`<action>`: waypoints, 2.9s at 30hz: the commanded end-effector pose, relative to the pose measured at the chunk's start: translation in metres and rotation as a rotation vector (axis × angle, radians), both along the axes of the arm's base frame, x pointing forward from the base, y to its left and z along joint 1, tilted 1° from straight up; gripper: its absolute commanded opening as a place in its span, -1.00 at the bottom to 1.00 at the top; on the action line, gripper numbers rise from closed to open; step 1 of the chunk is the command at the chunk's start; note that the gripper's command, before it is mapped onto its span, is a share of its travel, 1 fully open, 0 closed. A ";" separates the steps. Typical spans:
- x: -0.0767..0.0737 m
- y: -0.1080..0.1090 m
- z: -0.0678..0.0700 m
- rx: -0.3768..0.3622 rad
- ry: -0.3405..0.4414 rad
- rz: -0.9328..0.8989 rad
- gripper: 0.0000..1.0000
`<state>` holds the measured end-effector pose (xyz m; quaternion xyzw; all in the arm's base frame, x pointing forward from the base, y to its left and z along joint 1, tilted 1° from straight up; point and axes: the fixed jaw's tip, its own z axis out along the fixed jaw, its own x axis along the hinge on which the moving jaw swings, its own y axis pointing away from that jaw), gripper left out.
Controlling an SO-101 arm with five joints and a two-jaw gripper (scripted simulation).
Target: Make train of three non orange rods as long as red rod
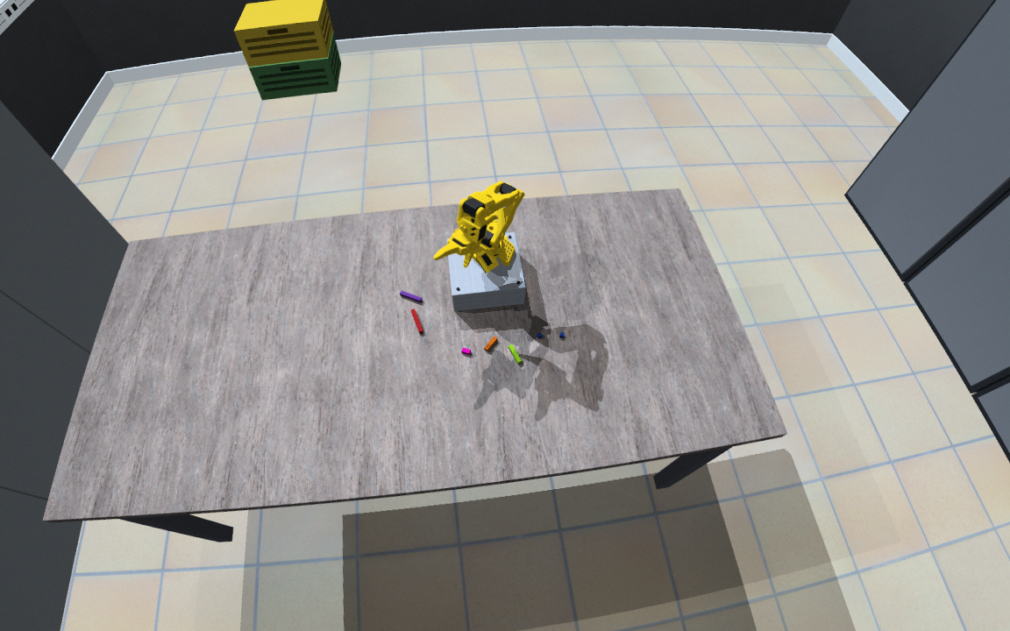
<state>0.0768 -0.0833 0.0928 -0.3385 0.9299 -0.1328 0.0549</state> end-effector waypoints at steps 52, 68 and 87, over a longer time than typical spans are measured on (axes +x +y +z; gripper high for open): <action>-0.026 -0.020 -0.001 -0.004 -0.003 -0.282 1.00; -0.026 -0.020 -0.001 -0.004 -0.003 -0.282 1.00; -0.026 -0.020 -0.001 -0.004 -0.003 -0.282 1.00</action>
